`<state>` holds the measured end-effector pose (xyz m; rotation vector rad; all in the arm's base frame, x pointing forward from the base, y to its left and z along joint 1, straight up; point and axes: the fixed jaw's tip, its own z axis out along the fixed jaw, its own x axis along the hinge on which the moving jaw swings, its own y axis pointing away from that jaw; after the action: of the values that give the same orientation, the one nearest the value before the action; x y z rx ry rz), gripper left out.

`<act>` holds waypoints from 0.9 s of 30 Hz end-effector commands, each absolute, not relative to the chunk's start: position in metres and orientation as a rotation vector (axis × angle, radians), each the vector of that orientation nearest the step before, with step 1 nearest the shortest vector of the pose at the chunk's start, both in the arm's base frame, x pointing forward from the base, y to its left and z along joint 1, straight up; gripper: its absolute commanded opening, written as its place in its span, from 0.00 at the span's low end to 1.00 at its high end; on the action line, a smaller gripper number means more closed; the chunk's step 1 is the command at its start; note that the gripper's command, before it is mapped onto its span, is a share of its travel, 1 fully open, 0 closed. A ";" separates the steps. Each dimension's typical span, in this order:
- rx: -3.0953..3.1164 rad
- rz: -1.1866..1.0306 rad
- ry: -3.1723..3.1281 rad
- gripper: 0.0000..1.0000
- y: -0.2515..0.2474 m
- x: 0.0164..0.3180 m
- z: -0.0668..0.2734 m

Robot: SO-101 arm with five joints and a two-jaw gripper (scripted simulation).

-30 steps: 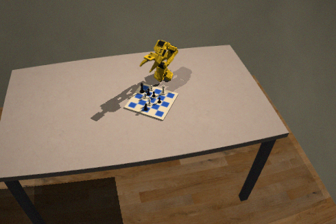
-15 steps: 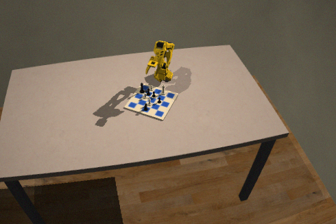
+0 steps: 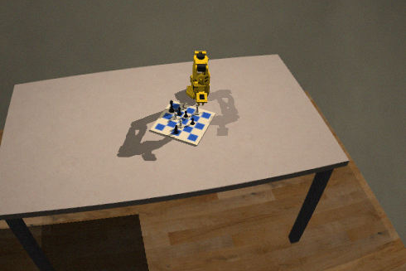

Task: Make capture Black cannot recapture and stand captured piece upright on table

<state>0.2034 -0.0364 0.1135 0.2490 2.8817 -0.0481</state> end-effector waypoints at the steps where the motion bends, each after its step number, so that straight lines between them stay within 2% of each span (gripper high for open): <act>1: 0.180 -0.021 2.986 0.01 -0.025 0.213 0.106; 27: 0.143 -0.015 3.019 0.00 -0.020 0.213 0.101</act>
<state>0.2143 -0.0226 0.1025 0.1497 3.0004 -0.0205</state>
